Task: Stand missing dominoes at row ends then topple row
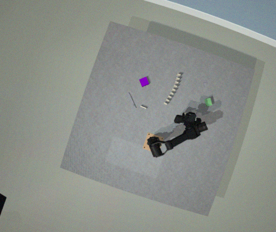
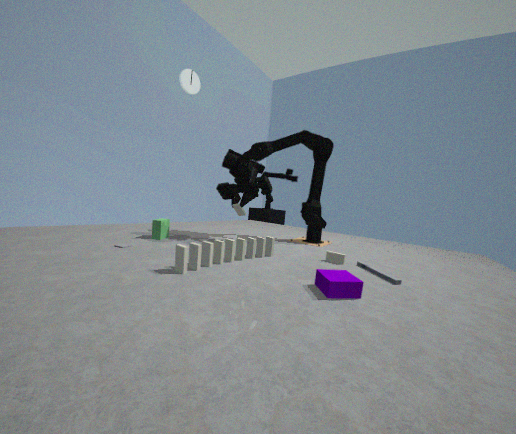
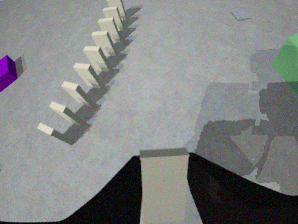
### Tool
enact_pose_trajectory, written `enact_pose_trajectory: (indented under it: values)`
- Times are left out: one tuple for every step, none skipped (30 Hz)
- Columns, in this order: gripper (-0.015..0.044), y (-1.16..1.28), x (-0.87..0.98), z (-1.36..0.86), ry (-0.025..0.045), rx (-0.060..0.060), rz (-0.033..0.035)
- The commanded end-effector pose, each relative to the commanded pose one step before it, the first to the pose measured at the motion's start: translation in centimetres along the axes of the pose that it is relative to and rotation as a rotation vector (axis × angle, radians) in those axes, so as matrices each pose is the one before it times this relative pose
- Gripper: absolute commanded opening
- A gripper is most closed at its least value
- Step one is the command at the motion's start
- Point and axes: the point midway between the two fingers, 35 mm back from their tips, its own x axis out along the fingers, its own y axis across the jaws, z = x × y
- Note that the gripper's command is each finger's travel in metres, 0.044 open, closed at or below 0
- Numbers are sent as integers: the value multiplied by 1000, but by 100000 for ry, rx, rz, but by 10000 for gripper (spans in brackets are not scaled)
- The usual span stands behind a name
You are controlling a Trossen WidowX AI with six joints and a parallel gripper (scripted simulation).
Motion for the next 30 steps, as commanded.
enact_pose_trajectory:
  values:
    - [107, -124, -272, -203, -7771, -1942, -112]
    - [107, -32, -15, -27, -1194, -67, 53]
    - [107, -36, -17, -12, -1570, -40, 97]
    - [107, -47, -31, -18, -2226, -82, 136]
    - [107, -43, -41, -20, -2311, -117, 140]
    - [107, -37, -51, -21, -2301, -150, 139]
    - [107, -30, -60, -22, -2289, -182, 139]
    - [107, -23, -69, -23, -2278, -214, 139]
    - [107, -16, -77, -23, -2265, -246, 140]
    - [107, -8, -86, -24, -2253, -277, 141]
    - [107, -1, -94, -24, -2239, -308, 143]
    - [107, 7, -103, -23, -2226, -339, 146]
    - [107, 15, -110, -23, -2209, -370, 150]
    - [107, 24, -118, -22, -2197, -400, 154]
    - [107, 33, -126, -21, -2182, -430, 159]
    - [107, 41, -133, -20, -2166, -460, 164]
    - [107, 50, -140, -19, -2150, -489, 170]
    - [107, 60, -146, -17, -2134, -518, 177]
    - [107, 69, -153, -15, -2117, -547, 184]
    - [107, 78, -159, -13, -2099, -575, 192]
    - [107, 88, -165, -11, -2082, -603, 201]
    - [107, 98, -170, -9, -2063, -630, 210]
    - [107, 97, -176, -12, -2042, -550, 170]
    - [107, 108, -182, -9, -2028, -579, 185]
    - [107, 119, -187, -7, -2006, -605, 201]
    - [107, 130, -191, -4, -1984, -631, 217]
    - [107, 141, -195, -1, -1961, -656, 233]
    - [107, 152, -198, 2, -1938, -680, 250]
    - [107, 163, -201, 5, -1915, -704, 268]
    - [107, 175, -204, 8, -1891, -727, 286]
